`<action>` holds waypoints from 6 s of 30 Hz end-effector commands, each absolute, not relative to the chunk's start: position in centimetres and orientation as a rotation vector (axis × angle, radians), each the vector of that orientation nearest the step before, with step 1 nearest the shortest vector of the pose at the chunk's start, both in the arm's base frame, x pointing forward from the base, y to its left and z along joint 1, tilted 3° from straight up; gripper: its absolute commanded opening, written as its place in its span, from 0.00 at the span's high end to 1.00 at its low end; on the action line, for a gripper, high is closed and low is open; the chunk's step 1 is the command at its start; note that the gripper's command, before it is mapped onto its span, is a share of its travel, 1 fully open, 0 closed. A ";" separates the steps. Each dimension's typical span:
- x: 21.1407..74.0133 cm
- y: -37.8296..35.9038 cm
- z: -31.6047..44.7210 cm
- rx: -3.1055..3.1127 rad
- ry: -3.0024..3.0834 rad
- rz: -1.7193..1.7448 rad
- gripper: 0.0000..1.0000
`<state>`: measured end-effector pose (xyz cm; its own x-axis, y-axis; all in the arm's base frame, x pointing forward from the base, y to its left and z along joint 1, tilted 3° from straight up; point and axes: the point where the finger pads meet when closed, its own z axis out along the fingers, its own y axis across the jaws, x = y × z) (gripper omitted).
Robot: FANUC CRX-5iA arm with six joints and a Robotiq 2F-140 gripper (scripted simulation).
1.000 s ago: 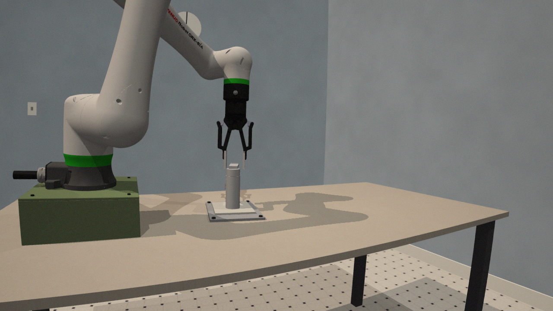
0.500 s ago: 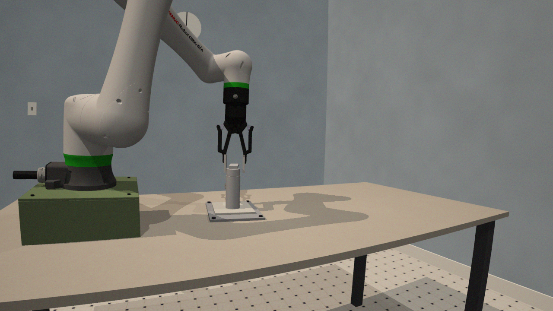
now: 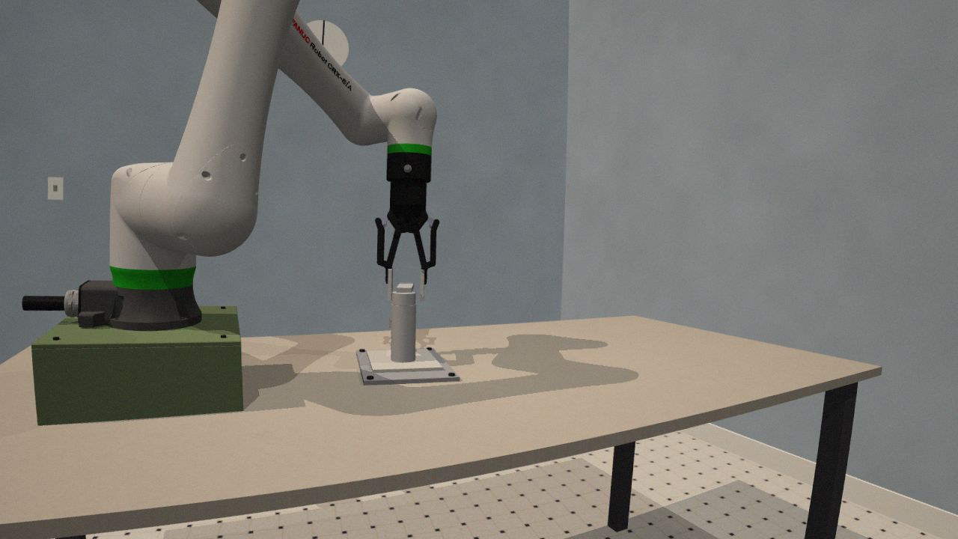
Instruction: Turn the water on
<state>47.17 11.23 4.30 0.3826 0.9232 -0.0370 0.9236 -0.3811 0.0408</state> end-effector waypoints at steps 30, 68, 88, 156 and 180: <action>47.2 11.2 4.3 2.566 1.716 -0.012 1.00; 47.2 11.2 4.3 2.566 1.716 -0.012 1.00; 47.2 11.2 4.3 2.566 1.716 -0.012 1.00; 46.6 10.3 7.4 2.566 1.716 -0.012 1.00; 46.6 10.2 7.5 2.566 1.716 -0.012 1.00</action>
<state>46.61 10.23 7.50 0.3825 0.9232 -0.0365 0.9237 -0.3811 0.0408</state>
